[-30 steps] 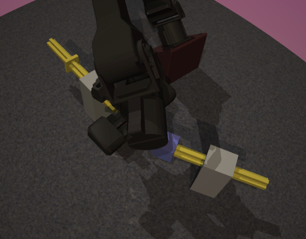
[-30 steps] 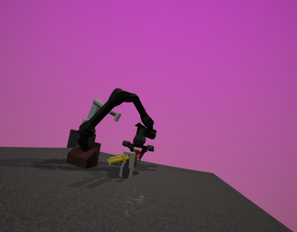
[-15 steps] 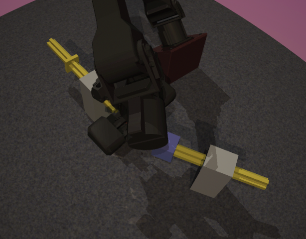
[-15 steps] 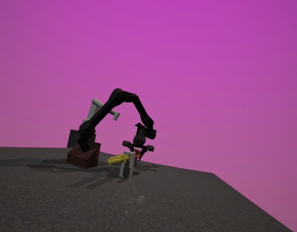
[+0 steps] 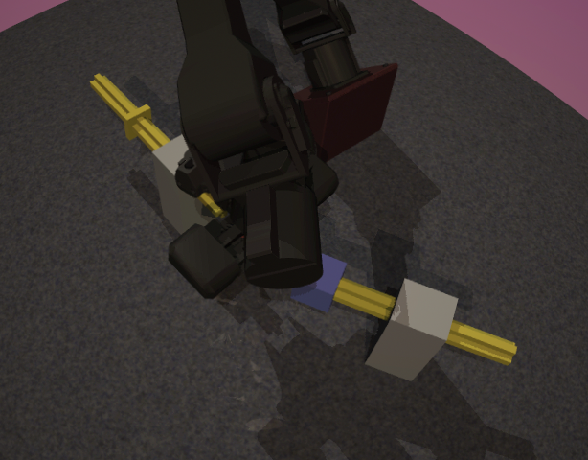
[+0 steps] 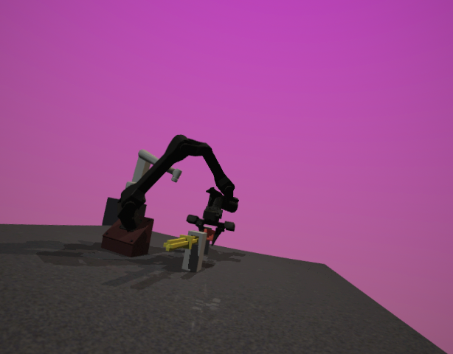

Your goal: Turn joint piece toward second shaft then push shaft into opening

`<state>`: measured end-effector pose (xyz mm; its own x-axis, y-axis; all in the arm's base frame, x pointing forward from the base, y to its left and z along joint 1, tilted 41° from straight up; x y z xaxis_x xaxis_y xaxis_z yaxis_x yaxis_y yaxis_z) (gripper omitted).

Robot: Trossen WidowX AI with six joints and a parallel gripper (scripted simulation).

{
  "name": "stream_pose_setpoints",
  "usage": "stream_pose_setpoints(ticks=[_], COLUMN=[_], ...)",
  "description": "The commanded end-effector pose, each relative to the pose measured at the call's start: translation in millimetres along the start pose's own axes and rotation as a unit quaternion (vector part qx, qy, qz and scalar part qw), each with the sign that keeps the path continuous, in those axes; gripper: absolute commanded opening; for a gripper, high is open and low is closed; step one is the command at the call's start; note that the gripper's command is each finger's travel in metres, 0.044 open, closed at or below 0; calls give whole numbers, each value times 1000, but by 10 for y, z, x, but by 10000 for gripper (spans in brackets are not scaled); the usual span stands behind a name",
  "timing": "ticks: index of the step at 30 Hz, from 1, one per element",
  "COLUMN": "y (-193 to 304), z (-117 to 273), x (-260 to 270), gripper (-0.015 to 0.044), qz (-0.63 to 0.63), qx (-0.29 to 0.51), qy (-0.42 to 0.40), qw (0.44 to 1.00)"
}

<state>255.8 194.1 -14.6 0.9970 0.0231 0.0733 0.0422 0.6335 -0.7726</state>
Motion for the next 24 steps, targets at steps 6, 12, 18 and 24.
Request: stream_pose_setpoints(ticks=[6,12,18,24], y=[-1,-1,-1,0], z=[-3,-3,-3,0], x=[-2,-2,-2,0], gripper=[182,182,182,147], qz=[2,2,2,0], qx=[-1,-1,-1,0], qy=[-1,-1,-1,0], qw=[1000,1000,1000,1000])
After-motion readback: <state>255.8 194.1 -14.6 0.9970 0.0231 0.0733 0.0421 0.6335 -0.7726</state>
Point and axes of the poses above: the point midway between the two fingers, 35 mm back from their tips, its own z axis back along the fingers, its own x axis across the jaws, y = z × x, the point moved 10 cm from there along z, back along the fingers, and after that the axes turned 10 degrees about -z, right-handed, at the moved point
